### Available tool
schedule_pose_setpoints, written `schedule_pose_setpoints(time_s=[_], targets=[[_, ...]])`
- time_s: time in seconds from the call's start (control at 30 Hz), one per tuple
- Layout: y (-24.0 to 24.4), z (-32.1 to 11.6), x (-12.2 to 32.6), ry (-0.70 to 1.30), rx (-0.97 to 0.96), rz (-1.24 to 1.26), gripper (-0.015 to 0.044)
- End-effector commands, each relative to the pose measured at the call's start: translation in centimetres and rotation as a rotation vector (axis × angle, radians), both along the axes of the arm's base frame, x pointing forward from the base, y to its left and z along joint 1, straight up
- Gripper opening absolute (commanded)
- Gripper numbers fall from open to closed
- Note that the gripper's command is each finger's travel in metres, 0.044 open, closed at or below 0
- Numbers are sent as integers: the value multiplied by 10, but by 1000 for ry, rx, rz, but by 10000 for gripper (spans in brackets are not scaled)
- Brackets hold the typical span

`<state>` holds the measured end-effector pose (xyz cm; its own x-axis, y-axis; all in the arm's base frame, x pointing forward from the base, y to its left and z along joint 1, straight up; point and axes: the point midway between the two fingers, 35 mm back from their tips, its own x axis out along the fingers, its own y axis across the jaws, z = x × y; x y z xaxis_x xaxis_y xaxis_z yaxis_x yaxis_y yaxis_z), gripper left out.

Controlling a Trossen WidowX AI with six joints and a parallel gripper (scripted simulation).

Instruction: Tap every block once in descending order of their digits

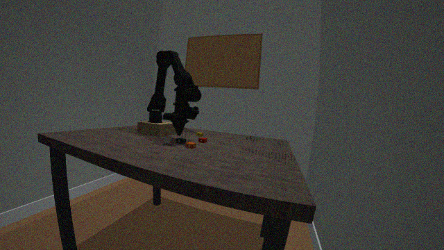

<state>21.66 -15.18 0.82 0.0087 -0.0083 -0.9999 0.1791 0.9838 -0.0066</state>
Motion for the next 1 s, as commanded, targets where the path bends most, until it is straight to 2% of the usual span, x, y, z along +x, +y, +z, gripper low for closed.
schedule_pose_setpoints(time_s=[0.0, 0.07, 0.23, 0.47, 0.73, 0.97], targets=[[-1, 10, 1, -9, -5, 3, 20], [-1, 20, 2, -10, -6, 3, 20], [0, 88, 0, -10, -6, 3, 20], [7, 91, 5, -10, -5, 3, 20], [98, 91, 44, -14, 3, 3, 20], [188, 91, 48, -14, 11, 3, 20]])
